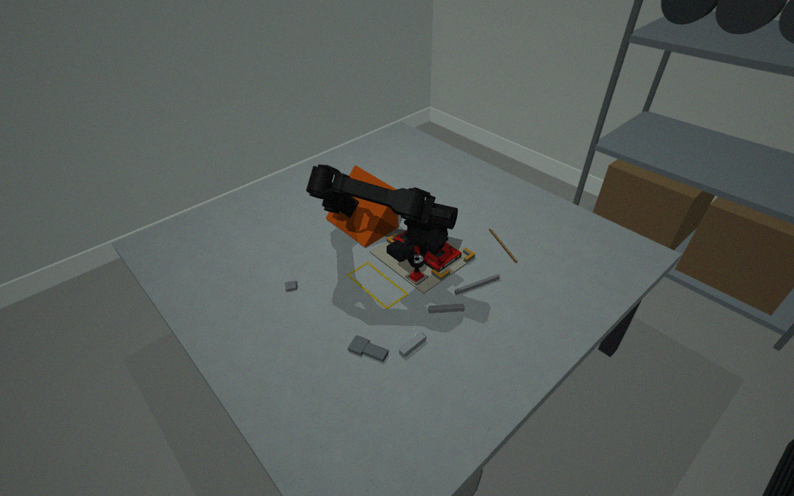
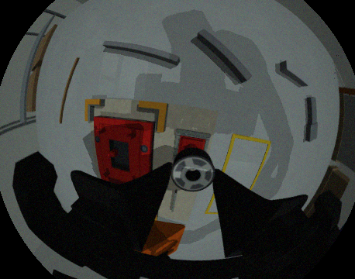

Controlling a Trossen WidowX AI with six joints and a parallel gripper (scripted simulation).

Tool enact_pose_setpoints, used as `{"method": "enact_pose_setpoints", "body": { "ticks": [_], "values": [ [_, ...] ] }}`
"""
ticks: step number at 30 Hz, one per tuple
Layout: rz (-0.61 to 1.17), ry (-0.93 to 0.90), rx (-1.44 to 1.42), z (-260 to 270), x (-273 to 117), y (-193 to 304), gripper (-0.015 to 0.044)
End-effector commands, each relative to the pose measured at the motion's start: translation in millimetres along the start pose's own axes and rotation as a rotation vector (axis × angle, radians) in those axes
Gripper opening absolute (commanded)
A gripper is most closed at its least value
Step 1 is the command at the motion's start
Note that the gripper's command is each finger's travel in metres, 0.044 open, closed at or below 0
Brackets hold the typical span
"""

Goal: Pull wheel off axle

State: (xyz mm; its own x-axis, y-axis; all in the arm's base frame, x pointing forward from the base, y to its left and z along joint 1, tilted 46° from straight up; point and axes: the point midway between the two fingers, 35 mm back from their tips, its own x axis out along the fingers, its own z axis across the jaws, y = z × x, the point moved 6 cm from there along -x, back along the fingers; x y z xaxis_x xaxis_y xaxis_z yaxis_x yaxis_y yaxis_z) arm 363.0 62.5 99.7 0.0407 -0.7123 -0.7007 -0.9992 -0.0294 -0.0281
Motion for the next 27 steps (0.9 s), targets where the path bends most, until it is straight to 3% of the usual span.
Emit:
{"method": "enact_pose_setpoints", "body": {
  "ticks": [1, 17, 27],
  "values": [
    [0.002, -0.004, 0.005, -0.1, -1.3, 0.1, 0.0],
    [-0.001, 0.0, -0.002, -1.0, -29.4, 0.9, 0.0],
    [0.001, -0.002, -0.001, -42.1, -34.4, 19.6, 0.0]
  ]
}}
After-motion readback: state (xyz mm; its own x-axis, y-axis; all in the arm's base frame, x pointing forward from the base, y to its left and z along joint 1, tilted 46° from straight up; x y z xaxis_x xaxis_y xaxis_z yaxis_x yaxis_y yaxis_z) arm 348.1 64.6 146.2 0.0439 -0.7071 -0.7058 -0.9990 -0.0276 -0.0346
